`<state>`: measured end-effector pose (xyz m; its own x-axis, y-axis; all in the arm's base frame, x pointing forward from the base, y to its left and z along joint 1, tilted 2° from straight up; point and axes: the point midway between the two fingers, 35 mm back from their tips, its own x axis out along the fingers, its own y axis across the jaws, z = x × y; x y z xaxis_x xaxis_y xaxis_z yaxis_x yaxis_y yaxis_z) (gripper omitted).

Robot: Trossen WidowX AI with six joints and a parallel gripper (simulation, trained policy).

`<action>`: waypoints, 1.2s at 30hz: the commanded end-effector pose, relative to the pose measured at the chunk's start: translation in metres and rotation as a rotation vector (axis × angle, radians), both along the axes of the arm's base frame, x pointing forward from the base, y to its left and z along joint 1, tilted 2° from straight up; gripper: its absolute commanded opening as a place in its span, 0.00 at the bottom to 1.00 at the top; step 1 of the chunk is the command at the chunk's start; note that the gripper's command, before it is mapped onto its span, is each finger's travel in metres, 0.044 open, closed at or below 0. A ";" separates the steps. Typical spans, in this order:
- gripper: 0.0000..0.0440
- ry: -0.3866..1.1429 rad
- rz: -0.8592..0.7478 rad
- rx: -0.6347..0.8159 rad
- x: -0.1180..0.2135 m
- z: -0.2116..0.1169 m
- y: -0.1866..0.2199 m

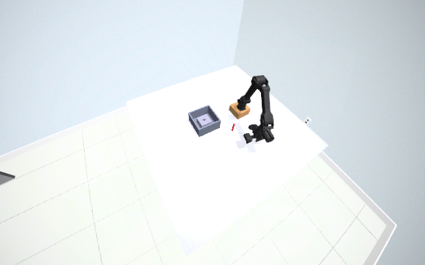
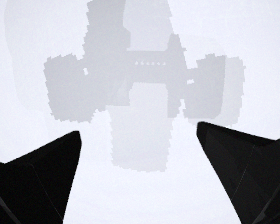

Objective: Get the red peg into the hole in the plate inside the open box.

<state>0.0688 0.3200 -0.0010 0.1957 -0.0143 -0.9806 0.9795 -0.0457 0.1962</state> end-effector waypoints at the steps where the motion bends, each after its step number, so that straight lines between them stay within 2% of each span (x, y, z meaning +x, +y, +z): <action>1: 0.91 0.003 0.016 -0.004 0.005 0.005 -0.001; 9: 0.94 0.050 0.245 0.012 0.052 0.062 -0.015; 16: 1.00 0.036 0.488 0.046 0.079 0.110 -0.032; 22: 1.00 0.010 0.644 0.057 0.097 0.143 -0.057; 29: 1.00 0.010 0.740 0.046 0.104 0.164 -0.088; 36: 1.00 0.074 0.795 0.012 0.099 0.163 -0.116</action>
